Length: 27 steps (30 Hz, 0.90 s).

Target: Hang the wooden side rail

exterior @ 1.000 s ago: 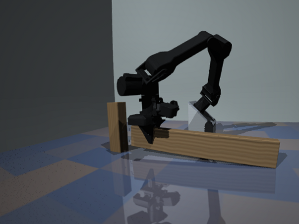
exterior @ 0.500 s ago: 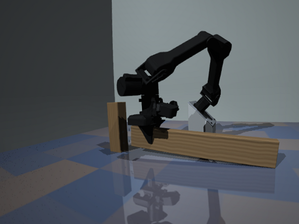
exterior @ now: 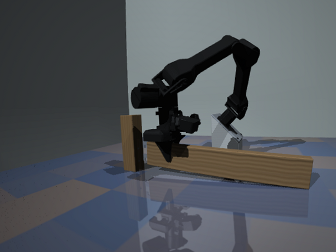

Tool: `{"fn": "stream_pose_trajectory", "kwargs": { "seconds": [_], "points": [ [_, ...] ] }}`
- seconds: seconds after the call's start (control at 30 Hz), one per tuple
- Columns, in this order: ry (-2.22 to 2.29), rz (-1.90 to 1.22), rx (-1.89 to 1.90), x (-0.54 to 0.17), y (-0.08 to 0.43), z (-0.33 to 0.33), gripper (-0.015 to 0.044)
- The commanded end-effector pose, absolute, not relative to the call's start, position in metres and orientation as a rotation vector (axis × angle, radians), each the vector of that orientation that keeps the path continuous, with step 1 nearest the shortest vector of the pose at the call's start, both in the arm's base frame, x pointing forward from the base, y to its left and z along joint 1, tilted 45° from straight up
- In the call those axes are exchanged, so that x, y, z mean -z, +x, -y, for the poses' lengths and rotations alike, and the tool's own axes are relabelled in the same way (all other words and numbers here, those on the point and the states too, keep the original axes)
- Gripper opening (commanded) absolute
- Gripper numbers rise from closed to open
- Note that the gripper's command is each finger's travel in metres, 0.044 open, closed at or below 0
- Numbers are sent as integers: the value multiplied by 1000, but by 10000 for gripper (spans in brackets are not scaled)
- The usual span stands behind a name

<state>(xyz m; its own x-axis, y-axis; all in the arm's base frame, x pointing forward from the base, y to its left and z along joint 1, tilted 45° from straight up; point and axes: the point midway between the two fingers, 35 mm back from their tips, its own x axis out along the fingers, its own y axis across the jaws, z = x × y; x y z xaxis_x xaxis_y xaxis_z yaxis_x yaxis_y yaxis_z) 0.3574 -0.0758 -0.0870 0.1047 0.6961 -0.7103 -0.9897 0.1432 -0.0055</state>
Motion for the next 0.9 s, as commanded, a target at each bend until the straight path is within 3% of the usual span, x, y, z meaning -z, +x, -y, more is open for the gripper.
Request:
{"fn": "stream_pose_trajectory", "kwargs": {
  "seconds": [0.0,0.87],
  "points": [
    [-571,-648,-1334,87,357,82,0],
    [-571,-648,-1334,89,357,84,0]
  ]
}}
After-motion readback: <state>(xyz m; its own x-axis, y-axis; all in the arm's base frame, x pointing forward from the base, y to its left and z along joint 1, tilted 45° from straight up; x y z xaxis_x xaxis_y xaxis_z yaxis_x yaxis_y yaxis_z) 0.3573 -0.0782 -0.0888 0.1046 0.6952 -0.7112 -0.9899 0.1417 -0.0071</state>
